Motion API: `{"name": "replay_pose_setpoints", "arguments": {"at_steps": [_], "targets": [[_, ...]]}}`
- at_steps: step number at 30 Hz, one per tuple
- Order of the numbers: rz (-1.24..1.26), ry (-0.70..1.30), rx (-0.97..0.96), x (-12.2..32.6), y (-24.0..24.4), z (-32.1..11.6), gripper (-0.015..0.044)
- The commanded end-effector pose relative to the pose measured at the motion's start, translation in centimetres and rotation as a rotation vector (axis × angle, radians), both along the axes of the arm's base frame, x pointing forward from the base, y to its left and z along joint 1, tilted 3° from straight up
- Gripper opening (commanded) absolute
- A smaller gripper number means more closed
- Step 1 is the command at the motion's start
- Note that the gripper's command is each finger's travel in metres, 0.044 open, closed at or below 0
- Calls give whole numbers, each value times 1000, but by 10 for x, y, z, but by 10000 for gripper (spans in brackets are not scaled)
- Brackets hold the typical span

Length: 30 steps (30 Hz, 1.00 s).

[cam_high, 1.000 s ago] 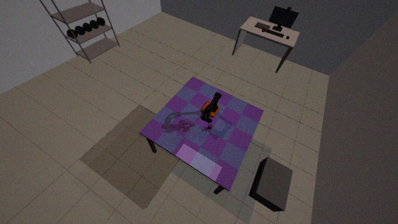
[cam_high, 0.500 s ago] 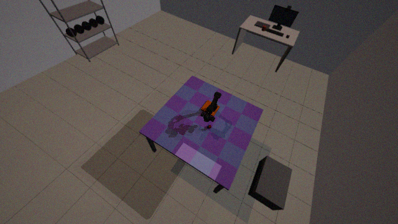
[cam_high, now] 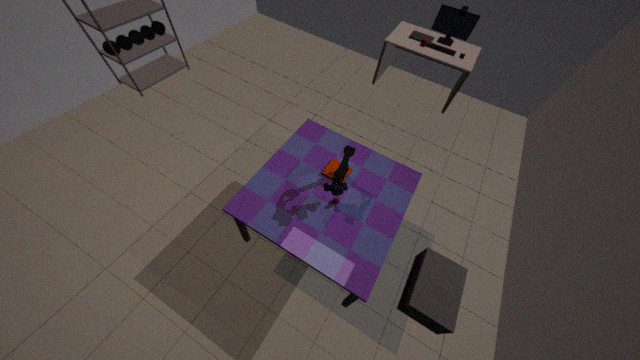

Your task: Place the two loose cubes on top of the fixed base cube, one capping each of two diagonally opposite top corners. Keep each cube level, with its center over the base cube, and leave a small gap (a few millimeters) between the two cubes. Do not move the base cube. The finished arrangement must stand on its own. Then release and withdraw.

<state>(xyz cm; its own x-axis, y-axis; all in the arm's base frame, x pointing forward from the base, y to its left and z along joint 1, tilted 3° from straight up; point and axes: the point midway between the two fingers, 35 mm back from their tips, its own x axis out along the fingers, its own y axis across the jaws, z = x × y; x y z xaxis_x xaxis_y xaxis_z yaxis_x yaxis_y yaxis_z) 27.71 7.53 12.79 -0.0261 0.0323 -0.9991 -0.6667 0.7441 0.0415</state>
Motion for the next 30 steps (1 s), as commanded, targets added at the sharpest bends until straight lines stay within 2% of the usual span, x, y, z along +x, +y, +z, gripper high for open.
{"name": "replay_pose_setpoints", "arguments": {"at_steps": [1,6,12,22,30], "targets": [[148,-11,11,1,7,1,105],[288,-16,15,0,13,0,105],[288,-16,15,0,13,-2,105],[298,-16,15,-2,13,-30,105],[298,-16,15,-2,13,-30,105]]}}
